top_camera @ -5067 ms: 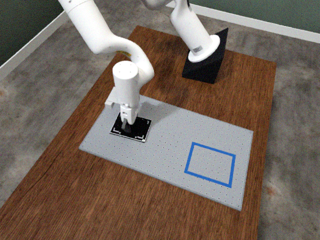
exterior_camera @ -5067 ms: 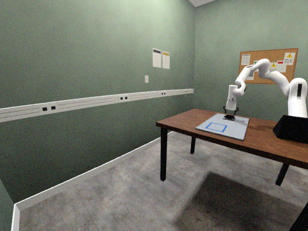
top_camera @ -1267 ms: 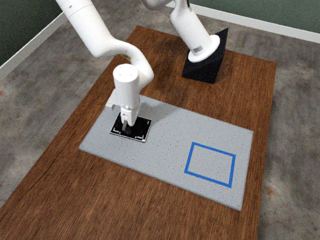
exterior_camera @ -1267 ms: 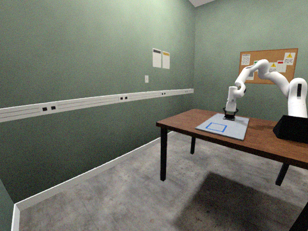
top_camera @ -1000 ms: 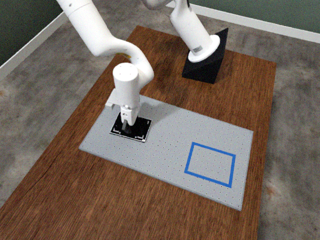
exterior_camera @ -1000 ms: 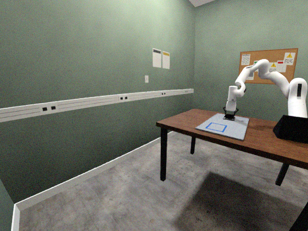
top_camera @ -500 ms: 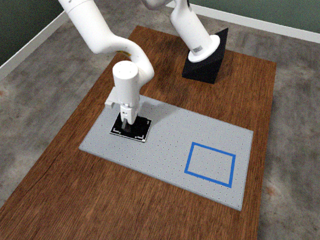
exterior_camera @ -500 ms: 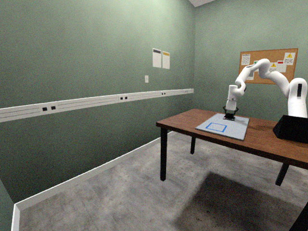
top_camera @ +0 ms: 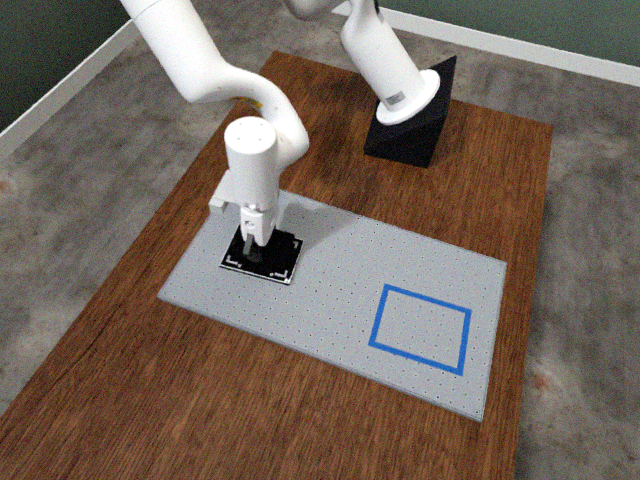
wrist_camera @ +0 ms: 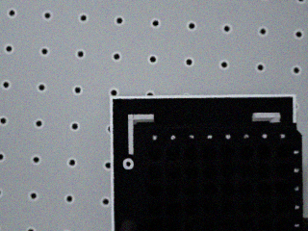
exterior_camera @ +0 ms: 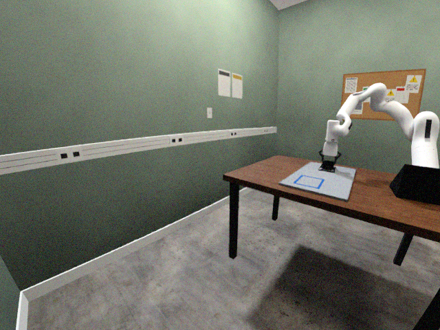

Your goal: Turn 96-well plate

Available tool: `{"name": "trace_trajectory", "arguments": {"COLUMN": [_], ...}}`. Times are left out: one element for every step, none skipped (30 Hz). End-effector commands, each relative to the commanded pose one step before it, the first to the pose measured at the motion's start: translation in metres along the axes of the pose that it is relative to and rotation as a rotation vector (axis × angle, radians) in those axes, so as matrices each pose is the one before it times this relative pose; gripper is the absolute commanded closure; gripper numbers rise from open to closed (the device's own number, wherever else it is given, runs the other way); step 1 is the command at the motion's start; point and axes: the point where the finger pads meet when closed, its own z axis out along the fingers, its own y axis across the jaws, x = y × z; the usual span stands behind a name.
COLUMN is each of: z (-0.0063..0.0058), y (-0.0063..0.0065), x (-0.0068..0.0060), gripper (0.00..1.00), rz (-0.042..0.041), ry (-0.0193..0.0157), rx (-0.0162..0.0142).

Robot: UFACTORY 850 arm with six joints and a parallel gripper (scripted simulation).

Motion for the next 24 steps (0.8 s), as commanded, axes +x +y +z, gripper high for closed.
{"name": "trace_trajectory", "arguments": {"z": [-0.00604, -0.00167, -0.00167, -0.00167, -0.00167, -0.00167, -0.00167, -0.00167, -0.00167, -0.00167, -0.00167, -0.00167, -0.00167, -0.00167, -0.00167, -0.00167, 0.0, 0.0, -0.00167, -0.00167, -0.00167, -0.00167, -0.00167, -0.00167], "y": [-0.00052, 0.0, 0.0, 0.0, 0.0, 0.0, 0.0, 0.0, 0.0, 0.0, 0.0, 0.0, 0.0, 0.0, 0.0, 0.0, 0.0, 0.0, 0.0, 0.0, 0.0, 0.0, 0.0, 0.0], "x": [0.00014, 0.0, 0.0, 0.0, 0.0, 0.0, 0.0, 0.0, 0.0, 0.0, 0.0, 0.0, 0.0, 0.0, 0.0, 0.0, 0.0, 0.0, 0.0, 0.0, 0.0, 0.0, 0.0, 0.0], "gripper": [1.0, 1.0, 1.0, 1.0, 1.0, 1.0, 1.0, 1.0, 1.0, 1.0, 1.0, 1.0, 1.0, 1.0, 1.0, 1.0, 1.0, 1.0, 1.0, 1.0, 1.0, 1.0, 1.0, 1.0], "rz": [0.00037, 0.0, 0.0, 0.0, 0.0, 0.0, 0.0, 0.0, 0.0, 0.0, 0.0, 0.0, 0.0, 0.0, 0.0, 0.0, 0.0, 0.0, 0.0, 0.0, 0.0, 0.0, 0.0, 0.0], "ry": [0.00003, 0.0, 0.0, 0.0, 0.0, 0.0, 0.0, 0.0, 0.0, 0.0, 0.0, 0.0, 0.0, 0.0, 0.0, 0.0, 0.0, 0.0, 0.0, 0.0, 0.0, 0.0, 0.0, 0.0], "rx": [0.00104, 0.0, 0.0, 0.0, 0.0, 0.0, 0.0, 0.0, 0.0, 0.0, 0.0, 0.0, 0.0, 0.0, 0.0, 0.0, 0.0, 0.0, 0.0, 0.0, 0.0, 0.0, 0.0, 0.0]}}
